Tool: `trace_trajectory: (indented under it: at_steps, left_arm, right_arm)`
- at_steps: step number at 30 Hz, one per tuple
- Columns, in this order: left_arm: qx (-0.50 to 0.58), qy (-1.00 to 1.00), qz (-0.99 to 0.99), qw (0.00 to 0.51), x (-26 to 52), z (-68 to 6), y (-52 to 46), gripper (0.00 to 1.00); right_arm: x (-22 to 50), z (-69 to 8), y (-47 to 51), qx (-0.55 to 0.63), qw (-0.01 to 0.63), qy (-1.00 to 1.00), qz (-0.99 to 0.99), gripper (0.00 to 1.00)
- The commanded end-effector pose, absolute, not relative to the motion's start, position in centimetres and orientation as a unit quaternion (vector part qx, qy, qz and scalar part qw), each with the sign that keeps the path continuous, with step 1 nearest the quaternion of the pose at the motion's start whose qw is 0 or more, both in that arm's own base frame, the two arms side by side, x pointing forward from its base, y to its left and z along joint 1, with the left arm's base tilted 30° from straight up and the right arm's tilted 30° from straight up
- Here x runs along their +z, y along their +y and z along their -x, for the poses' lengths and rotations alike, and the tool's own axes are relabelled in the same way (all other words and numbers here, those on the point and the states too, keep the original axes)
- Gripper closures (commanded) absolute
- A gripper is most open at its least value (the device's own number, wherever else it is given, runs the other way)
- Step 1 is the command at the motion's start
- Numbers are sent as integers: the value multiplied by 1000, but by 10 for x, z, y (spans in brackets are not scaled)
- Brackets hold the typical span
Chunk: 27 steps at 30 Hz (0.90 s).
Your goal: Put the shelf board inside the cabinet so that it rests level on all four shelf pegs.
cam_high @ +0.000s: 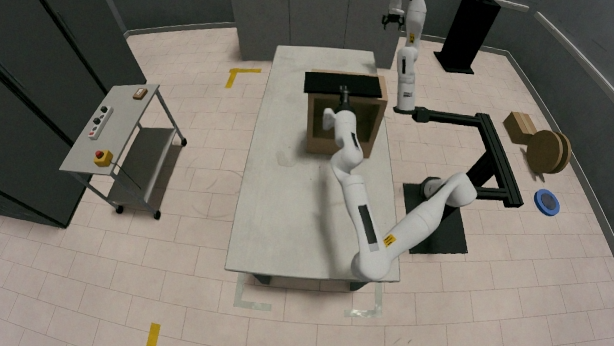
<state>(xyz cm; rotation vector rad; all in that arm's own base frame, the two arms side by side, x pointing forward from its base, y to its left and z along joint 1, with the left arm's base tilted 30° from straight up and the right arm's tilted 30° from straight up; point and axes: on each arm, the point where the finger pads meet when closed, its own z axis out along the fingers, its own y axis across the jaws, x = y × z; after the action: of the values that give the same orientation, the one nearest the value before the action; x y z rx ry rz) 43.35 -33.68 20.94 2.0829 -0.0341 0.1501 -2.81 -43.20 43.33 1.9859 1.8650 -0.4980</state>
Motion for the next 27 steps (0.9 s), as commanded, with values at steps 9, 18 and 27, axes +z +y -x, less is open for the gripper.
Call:
trace_trajectory:
  at_steps: [9,18,27]
  left_arm:
    - [63,-15,-862,503,219,-432,-343,806]
    - [63,-15,-862,503,220,-432,-343,806]
    - [59,-17,-862,503,220,-432,-342,806]
  right_arm:
    - [434,28,-432,-177,186,662,-705,2]
    - [434,28,-432,-177,186,662,-705,2]
    - [434,28,-432,-177,186,662,-705,2]
